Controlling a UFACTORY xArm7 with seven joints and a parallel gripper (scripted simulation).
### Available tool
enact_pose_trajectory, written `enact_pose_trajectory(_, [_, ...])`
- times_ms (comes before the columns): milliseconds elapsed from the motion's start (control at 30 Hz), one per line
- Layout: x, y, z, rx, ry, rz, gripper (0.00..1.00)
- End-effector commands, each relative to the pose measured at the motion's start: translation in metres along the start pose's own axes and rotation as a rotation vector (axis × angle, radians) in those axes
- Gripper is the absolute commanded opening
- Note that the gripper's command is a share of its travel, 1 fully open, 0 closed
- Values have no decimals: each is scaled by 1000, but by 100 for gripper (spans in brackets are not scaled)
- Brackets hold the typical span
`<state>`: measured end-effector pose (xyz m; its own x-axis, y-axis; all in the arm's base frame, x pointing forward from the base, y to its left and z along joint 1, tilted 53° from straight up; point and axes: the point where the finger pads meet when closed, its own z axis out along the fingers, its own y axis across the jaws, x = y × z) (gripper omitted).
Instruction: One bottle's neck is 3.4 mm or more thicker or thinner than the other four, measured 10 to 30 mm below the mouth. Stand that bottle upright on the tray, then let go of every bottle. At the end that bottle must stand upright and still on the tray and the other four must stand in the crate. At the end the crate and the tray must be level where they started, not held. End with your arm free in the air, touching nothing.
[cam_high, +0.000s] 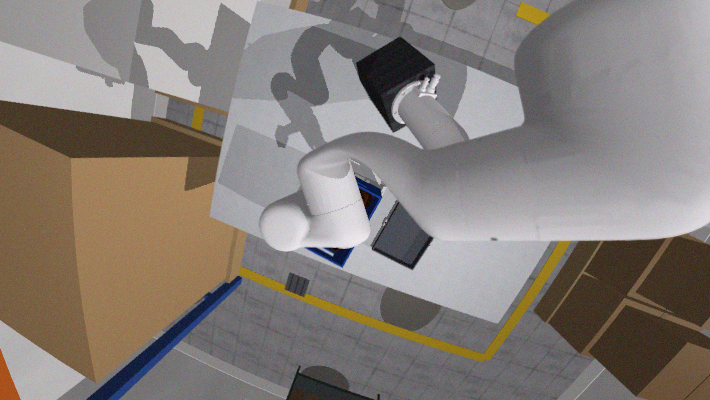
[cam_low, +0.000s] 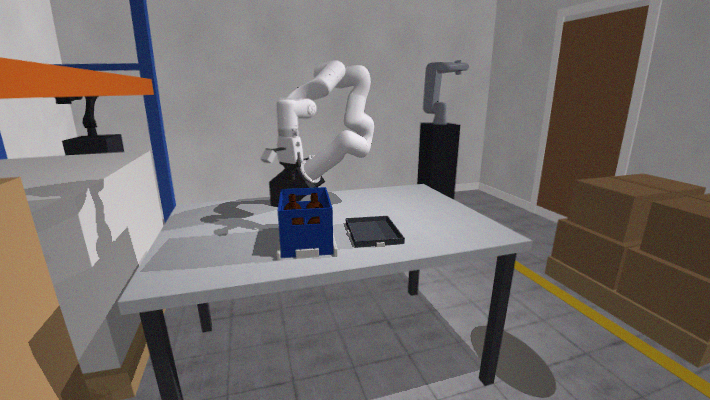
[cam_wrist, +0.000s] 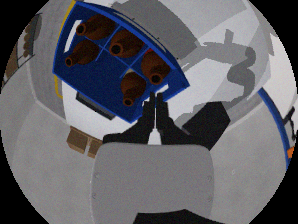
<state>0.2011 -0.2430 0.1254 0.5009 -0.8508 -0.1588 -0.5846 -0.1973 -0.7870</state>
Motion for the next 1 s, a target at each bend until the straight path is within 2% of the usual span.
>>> enact_pose_trajectory(0, [1, 0, -1, 0, 4, 0, 0])
enact_pose_trajectory(767, [1, -1, -1, 0, 4, 0, 0])
enact_pose_trajectory(867, [-23, -29, -3, 10, 4, -4, 0])
enact_pose_trajectory(967, [-35, -41, -3, 9, 4, -4, 0])
